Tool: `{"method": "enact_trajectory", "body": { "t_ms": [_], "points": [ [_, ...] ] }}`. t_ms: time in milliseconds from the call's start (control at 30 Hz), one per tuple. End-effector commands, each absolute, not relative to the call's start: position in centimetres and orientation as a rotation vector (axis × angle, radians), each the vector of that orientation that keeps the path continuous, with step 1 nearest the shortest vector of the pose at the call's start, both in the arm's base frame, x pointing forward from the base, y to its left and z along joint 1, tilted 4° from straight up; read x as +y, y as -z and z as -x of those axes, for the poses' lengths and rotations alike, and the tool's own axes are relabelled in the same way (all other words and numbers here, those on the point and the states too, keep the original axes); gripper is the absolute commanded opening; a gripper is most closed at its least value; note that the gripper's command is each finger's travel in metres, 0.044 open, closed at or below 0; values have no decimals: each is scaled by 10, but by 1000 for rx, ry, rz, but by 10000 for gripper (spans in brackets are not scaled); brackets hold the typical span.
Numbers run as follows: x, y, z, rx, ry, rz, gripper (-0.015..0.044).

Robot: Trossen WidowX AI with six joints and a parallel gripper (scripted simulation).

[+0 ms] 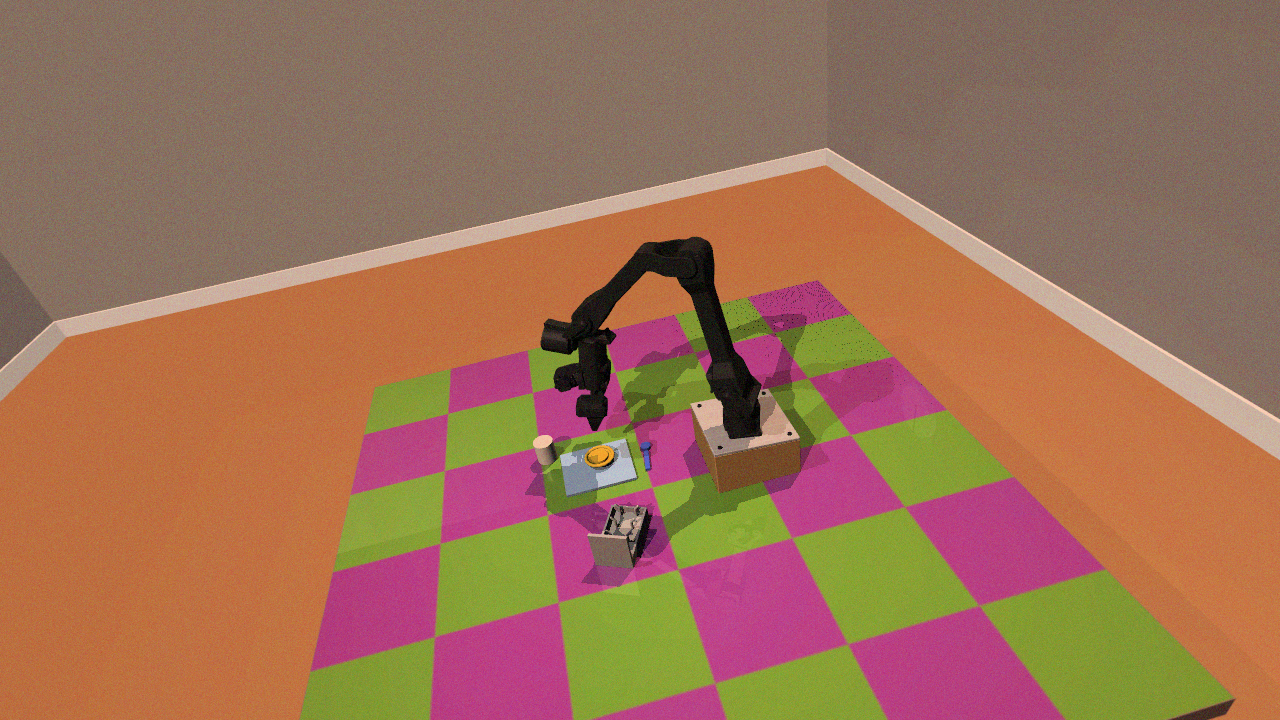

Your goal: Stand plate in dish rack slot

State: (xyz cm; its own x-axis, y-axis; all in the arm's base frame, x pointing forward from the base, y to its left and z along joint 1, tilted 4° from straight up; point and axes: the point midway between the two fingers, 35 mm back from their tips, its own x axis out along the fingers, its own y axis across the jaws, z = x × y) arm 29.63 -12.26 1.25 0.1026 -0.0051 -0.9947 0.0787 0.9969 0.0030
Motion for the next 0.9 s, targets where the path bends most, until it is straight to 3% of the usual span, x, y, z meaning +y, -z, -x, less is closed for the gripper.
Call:
{"method": "enact_trajectory", "body": {
  "t_ms": [0, 167, 867],
  "points": [
    [-102, -2, -302, 1534, -5, 22, 400],
    [-76, 10, -306, 1612, -91, 130, 400],
    [-76, 37, -307, 1615, -94, 135, 400]
  ]
}}
